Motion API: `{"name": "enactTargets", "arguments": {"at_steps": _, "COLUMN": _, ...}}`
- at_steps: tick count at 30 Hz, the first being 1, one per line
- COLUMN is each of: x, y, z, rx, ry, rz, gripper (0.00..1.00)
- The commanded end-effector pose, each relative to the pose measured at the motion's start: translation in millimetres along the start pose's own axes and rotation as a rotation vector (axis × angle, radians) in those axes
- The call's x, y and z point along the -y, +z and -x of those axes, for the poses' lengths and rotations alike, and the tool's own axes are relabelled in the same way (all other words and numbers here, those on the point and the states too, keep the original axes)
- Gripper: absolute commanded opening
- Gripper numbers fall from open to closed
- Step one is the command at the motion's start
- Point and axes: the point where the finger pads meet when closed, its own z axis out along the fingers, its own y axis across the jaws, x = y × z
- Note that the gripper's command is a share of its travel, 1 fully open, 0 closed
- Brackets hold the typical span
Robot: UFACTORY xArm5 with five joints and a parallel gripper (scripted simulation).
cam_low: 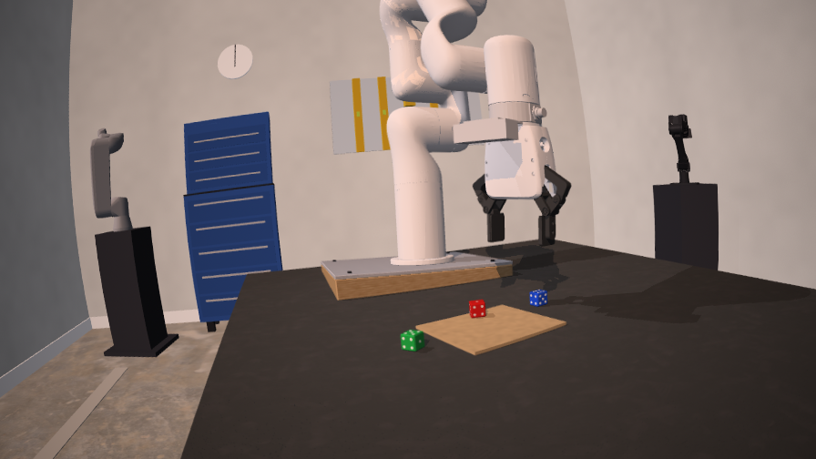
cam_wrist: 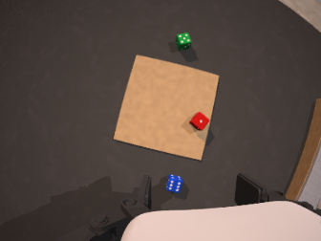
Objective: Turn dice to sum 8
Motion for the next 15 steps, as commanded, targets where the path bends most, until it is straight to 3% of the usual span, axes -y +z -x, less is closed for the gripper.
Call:
{"name": "enactTargets", "arguments": {"at_steps": 1, "x": 1.9, "y": -0.7, "z": 2.8, "rx": -0.002, "ry": -0.174, "rz": -0.004, "gripper": 1.00}}
{"name": "enactTargets", "arguments": {"at_steps": 10, "x": 3.1, "y": 0.1, "z": 8.4, "rx": -0.004, "ry": -0.462, "rz": -0.004, "gripper": 1.00}}
{"name": "enactTargets", "arguments": {"at_steps": 13, "x": 3.2, "y": 0.2, "z": 8.9, "rx": -0.004, "ry": -0.483, "rz": -0.004, "gripper": 1.00}}
{"name": "enactTargets", "arguments": {"at_steps": 15, "x": 3.6, "y": 0.5, "z": 11.2, "rx": -0.005, "ry": -0.601, "rz": -0.003, "gripper": 1.00}}
